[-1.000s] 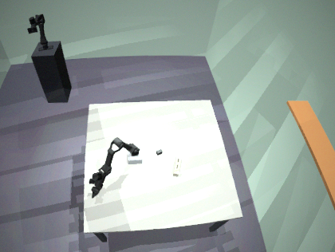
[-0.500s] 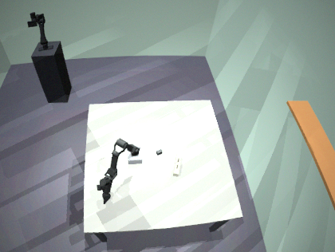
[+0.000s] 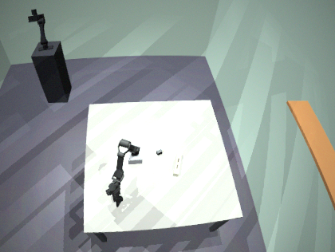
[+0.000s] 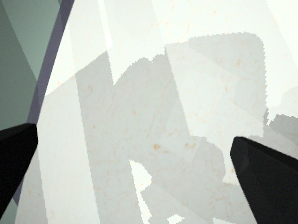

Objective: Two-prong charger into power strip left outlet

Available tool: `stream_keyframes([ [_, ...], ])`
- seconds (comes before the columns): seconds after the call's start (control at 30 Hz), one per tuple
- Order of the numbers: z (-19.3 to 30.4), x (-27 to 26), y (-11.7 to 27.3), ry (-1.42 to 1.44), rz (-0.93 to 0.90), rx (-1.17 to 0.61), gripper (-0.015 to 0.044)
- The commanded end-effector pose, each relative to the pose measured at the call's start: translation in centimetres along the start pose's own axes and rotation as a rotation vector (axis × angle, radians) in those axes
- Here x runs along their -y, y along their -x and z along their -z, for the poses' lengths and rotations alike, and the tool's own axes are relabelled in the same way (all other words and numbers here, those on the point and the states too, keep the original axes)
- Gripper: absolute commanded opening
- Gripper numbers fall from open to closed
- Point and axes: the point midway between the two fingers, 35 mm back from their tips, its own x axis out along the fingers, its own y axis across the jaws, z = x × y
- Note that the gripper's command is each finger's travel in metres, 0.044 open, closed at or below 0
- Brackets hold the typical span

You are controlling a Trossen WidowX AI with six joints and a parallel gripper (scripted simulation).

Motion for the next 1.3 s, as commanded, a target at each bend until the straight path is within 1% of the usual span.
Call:
stream_keyframes([
  [0.0,1.9,-0.9,0.1,0.057,0.000,-0.037,0.0440],
  [0.63,12.0,-4.0,1.2,0.340,-0.002,-0.234,0.0440],
  [1.27,21.3,-5.2,4.2,0.639,-0.032,-0.420,0.0440],
])
